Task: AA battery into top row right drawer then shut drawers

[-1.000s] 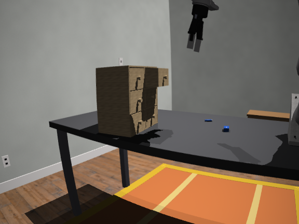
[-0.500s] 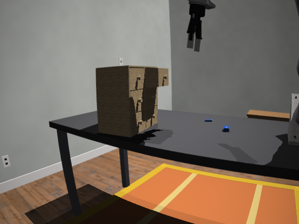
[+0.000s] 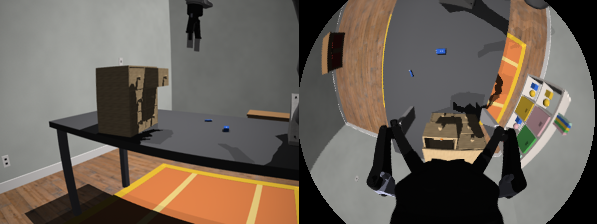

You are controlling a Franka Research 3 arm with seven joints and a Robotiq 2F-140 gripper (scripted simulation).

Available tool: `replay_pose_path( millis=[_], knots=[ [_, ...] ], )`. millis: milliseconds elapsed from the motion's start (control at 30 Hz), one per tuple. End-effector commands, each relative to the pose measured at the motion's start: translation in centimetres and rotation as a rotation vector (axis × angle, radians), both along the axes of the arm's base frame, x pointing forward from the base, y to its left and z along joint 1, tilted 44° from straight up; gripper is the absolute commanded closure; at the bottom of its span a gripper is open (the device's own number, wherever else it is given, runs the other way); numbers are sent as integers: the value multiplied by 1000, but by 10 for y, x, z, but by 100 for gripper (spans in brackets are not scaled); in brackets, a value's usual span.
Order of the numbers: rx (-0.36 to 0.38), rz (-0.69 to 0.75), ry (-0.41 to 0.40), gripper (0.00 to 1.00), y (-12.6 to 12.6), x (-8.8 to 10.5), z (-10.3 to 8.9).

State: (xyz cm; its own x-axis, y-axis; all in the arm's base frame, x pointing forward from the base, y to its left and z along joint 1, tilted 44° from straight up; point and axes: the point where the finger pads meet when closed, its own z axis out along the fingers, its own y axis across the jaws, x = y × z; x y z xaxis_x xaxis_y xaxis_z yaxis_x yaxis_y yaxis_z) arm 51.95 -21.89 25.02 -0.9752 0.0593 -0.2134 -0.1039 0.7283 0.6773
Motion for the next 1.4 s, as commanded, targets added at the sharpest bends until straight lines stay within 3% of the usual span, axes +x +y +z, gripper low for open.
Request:
replay_pose_path(
  millis=[0,1367],
  knots=[
    [7,5,24,0,3,-2,0],
    [-1,50,74,0,1,-3,1]
  ],
)
